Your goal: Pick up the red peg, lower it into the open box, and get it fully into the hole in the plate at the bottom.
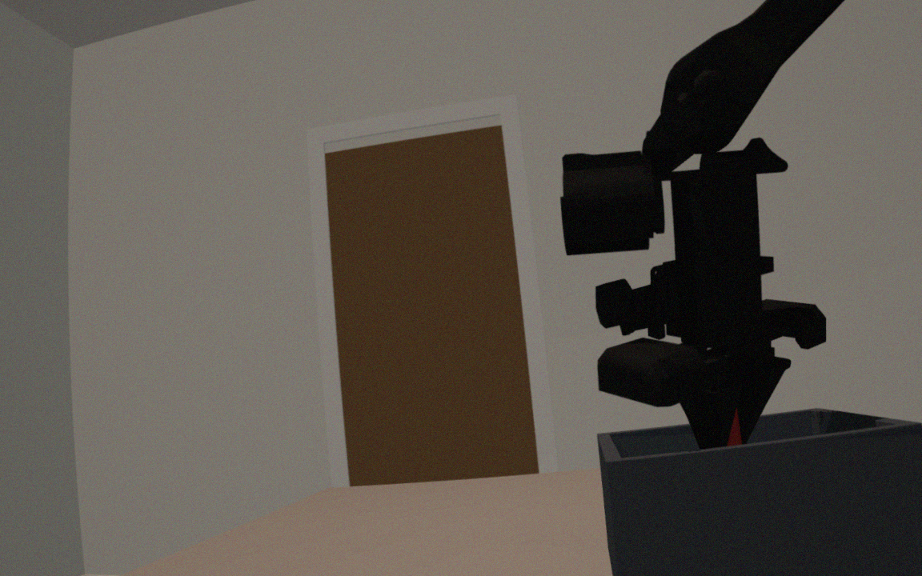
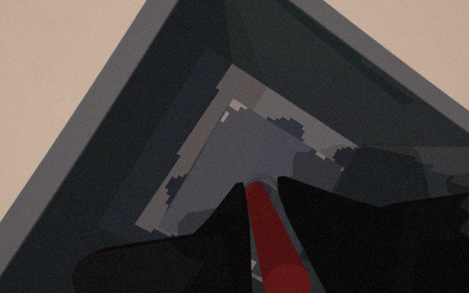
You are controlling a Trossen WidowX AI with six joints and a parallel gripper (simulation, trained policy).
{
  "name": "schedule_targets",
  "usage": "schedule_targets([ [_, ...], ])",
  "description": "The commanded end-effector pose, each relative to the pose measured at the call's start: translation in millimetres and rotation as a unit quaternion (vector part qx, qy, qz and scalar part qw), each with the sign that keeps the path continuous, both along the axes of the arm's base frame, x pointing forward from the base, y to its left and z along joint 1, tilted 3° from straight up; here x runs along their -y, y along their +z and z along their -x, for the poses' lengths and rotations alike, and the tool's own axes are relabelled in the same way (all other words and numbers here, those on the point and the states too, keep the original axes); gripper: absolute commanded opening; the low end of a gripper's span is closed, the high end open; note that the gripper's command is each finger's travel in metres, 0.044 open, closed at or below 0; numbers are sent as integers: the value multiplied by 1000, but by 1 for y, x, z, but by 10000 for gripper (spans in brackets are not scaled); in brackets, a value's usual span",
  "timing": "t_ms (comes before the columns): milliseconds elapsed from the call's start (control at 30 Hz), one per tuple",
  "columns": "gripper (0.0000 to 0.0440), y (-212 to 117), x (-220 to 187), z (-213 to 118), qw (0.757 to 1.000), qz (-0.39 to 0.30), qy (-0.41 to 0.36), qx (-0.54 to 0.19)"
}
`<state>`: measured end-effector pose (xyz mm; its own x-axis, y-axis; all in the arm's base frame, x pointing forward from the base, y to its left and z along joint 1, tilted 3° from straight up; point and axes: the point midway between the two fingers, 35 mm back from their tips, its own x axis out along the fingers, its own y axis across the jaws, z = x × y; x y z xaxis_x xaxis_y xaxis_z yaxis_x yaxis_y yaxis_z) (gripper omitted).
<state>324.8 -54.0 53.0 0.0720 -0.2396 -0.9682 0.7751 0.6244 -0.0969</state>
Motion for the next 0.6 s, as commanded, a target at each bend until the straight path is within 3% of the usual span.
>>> schedule_targets([
  [0, 145, -10, 2, -1, 1000, -11, 5, -11],
  [100, 150, -8, 6, -7, 1000, -13, 21, -10],
  [467, 438, 8, 5, -44, 998, -58, 28, -2],
  [567, 440, 17, 0, -60, 996, -76, 32, 15],
])
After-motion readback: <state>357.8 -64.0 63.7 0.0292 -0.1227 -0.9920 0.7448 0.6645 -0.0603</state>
